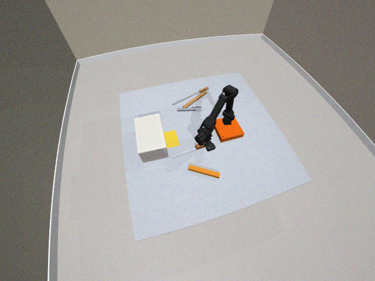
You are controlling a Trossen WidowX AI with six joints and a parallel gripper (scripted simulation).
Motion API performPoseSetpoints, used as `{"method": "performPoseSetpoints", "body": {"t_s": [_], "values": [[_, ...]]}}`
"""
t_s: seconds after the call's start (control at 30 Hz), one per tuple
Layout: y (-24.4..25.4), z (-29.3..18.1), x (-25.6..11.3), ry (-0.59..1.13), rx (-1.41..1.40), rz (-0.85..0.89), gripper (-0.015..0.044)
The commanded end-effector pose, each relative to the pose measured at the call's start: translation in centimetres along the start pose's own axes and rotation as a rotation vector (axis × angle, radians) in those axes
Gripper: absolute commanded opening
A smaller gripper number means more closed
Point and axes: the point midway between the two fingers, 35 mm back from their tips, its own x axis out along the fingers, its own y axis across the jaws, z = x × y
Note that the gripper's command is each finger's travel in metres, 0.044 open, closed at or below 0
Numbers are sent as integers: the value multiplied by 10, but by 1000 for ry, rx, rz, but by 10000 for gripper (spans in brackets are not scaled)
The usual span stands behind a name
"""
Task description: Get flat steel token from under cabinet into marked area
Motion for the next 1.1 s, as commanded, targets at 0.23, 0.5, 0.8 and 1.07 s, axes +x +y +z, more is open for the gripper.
{"method": "performPoseSetpoints", "body": {"t_s": [0.23,0.5,0.8,1.07], "values": [[1,0,0,-2,-96,3,0],[1,0,0,-2,-160,3,0],[1,0,-1,-2,-233,3,0],[2,0,-1,-2,-297,3,0]]}}
